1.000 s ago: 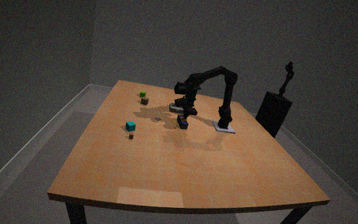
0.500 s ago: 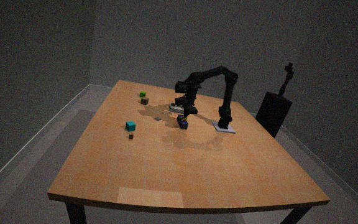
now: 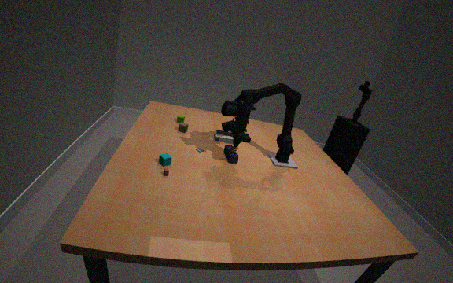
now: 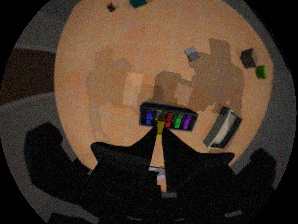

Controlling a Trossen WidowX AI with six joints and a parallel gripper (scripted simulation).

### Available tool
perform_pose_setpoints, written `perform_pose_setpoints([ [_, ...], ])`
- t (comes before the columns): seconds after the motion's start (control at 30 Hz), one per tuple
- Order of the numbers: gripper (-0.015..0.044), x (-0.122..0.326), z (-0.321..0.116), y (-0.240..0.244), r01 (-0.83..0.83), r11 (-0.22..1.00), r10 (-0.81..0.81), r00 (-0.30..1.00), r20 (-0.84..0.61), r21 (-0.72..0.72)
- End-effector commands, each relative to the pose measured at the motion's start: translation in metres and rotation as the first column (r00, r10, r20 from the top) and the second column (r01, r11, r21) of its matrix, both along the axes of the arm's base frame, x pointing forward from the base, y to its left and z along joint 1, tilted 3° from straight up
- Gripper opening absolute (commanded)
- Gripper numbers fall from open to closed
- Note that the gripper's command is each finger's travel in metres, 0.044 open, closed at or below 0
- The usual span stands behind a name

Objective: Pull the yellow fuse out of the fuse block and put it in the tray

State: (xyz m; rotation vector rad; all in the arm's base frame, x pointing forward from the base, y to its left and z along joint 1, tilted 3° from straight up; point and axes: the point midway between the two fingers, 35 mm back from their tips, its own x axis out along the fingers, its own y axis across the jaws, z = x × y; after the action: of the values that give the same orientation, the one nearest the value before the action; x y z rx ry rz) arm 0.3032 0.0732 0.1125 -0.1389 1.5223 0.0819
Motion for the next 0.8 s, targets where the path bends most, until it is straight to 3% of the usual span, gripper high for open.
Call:
perform_pose_setpoints([
  [0.0,0.0,0.001,0.007,0.0,0.003,1.0,-0.003,1.0,0.005,-0.001],
  [0.43,0.0,0.0,0.022,0.0,0.003,1.0,-0.003,1.0,0.005,-0.001],
  [0.77,0.0,0.016,0.025,-0.048,0.004,1.0,-0.003,1.0,0.005,-0.004],
])
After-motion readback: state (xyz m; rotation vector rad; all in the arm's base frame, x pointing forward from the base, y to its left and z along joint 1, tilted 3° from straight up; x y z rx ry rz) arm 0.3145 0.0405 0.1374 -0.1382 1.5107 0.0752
